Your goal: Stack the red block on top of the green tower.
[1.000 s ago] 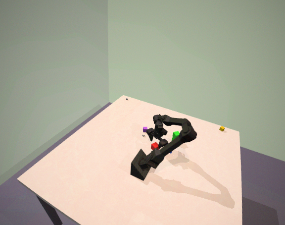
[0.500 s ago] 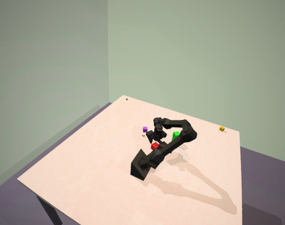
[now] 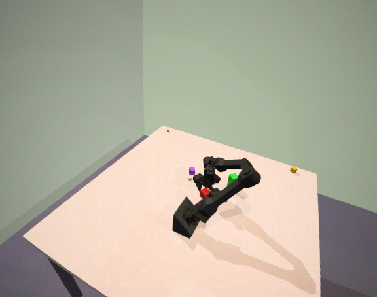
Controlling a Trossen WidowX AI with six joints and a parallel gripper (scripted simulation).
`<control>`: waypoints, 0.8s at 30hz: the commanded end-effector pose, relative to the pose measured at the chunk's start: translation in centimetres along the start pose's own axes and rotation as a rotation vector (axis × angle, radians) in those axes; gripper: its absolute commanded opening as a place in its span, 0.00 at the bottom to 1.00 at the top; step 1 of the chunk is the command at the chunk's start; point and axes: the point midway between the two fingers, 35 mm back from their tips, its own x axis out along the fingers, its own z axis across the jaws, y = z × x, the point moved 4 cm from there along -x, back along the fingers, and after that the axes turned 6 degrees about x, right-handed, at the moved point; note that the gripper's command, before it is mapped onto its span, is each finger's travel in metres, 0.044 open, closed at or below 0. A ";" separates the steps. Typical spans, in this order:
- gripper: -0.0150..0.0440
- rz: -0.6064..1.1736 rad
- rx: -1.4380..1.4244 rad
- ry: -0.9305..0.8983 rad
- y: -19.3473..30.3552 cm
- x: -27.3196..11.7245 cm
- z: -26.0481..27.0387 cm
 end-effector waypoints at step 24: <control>0.30 0.000 -0.004 0.003 0.0 -1.2 0.0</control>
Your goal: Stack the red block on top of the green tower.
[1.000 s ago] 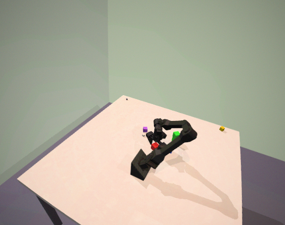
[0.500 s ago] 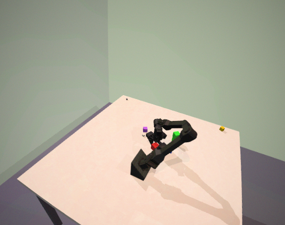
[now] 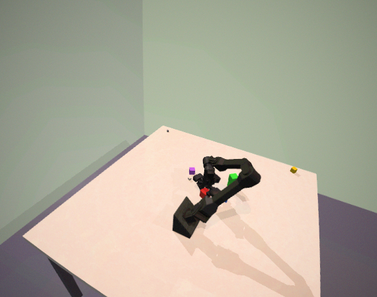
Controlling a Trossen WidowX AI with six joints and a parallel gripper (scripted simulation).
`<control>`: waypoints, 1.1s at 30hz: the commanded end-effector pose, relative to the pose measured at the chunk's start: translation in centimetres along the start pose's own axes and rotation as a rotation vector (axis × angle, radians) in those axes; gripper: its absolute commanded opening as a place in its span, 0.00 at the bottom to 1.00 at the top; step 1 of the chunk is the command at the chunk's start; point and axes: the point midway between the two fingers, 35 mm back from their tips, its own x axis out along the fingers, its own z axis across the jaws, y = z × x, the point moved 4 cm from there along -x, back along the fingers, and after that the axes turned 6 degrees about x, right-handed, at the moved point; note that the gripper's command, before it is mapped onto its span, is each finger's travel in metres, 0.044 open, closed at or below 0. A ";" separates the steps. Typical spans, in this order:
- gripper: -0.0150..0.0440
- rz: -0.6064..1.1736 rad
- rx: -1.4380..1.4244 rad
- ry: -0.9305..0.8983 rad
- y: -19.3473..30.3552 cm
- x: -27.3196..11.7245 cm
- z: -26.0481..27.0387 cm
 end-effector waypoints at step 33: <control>0.25 0.002 -0.001 -0.015 -1.5 -11.9 0.6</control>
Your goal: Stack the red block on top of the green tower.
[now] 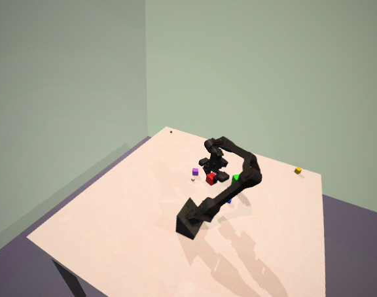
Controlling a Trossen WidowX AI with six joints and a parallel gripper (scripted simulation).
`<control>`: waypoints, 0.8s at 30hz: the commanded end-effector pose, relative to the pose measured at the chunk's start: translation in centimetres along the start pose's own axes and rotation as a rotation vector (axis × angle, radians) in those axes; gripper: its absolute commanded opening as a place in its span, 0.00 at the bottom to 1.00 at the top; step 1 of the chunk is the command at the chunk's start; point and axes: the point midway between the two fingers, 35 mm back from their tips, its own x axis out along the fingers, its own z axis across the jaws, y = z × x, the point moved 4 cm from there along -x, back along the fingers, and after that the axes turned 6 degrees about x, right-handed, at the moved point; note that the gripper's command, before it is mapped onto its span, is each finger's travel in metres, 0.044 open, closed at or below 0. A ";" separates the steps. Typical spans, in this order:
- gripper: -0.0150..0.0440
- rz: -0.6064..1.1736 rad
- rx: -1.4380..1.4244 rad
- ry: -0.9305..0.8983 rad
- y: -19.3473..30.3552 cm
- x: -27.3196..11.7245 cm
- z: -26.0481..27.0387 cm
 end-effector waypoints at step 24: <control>0.25 0.007 -0.011 -0.014 -11.5 -0.8 0.7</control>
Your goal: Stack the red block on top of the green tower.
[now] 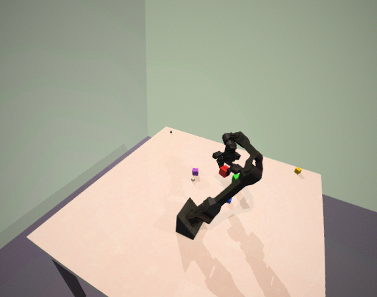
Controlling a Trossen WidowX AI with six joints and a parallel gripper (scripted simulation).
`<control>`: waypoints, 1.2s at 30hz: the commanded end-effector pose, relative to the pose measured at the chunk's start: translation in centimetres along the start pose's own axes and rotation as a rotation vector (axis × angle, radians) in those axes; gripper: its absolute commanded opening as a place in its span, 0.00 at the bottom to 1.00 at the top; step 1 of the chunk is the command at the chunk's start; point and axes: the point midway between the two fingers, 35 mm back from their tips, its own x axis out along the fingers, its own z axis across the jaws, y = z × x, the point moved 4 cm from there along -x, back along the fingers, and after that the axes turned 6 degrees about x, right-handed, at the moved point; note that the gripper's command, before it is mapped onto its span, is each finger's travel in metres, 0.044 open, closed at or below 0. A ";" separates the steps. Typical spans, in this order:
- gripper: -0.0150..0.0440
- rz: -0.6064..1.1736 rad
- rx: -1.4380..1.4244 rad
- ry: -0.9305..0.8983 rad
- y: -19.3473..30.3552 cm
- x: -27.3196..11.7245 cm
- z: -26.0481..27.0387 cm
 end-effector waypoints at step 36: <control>0.25 -0.014 0.025 0.021 -9.5 3.3 -2.6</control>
